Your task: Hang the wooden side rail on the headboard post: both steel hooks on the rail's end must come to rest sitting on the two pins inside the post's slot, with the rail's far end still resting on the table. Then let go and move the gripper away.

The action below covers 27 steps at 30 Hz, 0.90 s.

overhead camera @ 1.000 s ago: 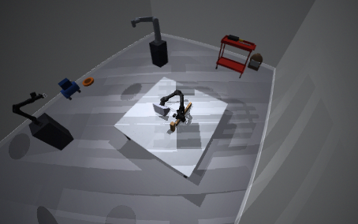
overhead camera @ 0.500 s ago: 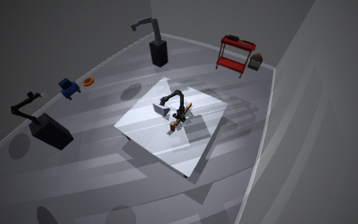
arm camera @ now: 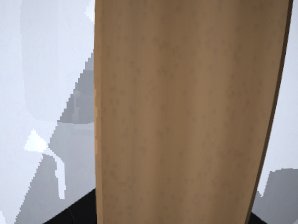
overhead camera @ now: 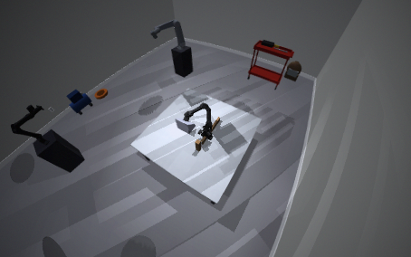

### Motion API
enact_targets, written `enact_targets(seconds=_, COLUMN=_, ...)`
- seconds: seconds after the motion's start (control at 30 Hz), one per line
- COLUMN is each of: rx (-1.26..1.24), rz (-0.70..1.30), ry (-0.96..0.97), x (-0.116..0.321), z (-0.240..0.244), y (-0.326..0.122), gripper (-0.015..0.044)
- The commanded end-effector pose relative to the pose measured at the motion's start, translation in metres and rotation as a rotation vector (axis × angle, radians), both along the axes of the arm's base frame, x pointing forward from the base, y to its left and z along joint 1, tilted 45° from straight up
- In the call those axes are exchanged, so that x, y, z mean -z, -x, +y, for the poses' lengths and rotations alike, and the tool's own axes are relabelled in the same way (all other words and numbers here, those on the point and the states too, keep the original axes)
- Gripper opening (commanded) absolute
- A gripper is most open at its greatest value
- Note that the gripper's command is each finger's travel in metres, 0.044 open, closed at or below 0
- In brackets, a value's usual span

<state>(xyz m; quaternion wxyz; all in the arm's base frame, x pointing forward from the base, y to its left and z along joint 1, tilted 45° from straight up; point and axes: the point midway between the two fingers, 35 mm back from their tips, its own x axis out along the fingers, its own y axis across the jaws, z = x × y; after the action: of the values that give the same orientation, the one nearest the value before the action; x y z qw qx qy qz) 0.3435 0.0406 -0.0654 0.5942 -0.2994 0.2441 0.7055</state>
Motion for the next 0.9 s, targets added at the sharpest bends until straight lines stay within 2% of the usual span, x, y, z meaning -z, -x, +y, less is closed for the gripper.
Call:
enact_targets(seconds=0.0, rx=0.008, rz=-0.012, ry=-0.001, x=-0.0035, z=-0.0052, y=-0.0024, gripper=0.0)
enact_targets(seconds=0.87, rx=0.008, rz=-0.013, ry=-0.001, x=-0.0066, z=-0.0083, y=-0.0028, gripper=0.0)
